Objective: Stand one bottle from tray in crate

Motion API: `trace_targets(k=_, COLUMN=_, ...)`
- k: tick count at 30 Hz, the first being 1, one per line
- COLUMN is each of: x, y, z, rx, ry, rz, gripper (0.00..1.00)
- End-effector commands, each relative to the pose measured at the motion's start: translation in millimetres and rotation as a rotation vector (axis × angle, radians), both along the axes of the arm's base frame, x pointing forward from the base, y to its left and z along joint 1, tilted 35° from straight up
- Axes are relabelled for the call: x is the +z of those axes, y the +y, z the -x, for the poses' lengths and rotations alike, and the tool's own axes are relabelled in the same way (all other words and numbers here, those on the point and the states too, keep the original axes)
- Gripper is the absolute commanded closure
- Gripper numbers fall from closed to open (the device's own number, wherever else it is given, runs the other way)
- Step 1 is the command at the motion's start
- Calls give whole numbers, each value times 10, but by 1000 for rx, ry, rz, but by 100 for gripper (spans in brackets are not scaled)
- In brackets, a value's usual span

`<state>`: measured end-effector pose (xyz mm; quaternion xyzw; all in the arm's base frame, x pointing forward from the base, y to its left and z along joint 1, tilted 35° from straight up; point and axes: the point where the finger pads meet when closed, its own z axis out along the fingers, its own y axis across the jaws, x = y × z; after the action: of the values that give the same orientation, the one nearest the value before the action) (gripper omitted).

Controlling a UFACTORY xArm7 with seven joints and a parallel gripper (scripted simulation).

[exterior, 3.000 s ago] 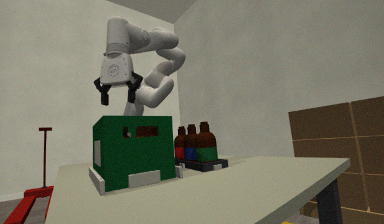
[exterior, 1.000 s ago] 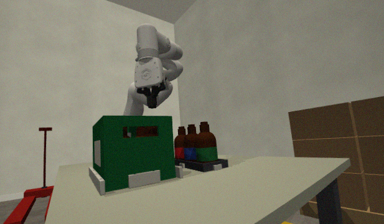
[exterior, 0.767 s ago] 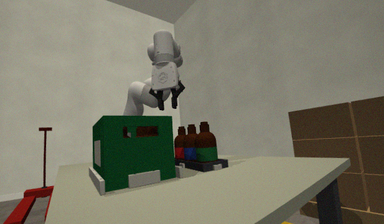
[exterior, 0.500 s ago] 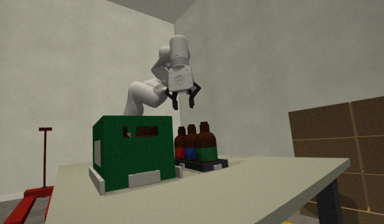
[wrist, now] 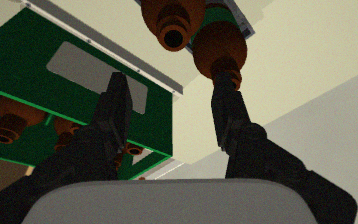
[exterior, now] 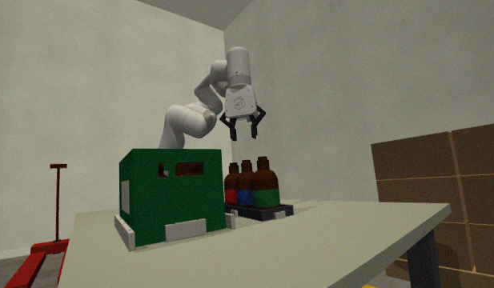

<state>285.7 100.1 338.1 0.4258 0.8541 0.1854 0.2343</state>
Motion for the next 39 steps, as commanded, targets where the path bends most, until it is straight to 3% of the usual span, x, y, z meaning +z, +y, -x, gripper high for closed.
trace_targets(k=1, x=16, y=7, z=-1, rx=1, ry=-3, rz=0, gripper=35)
trace_targets(k=19, x=-8, y=11, z=-17, rx=1, ry=-3, rz=0, gripper=35)
trace_targets(k=39, x=-183, y=36, z=-138, rx=1, ry=-3, rz=0, gripper=35)
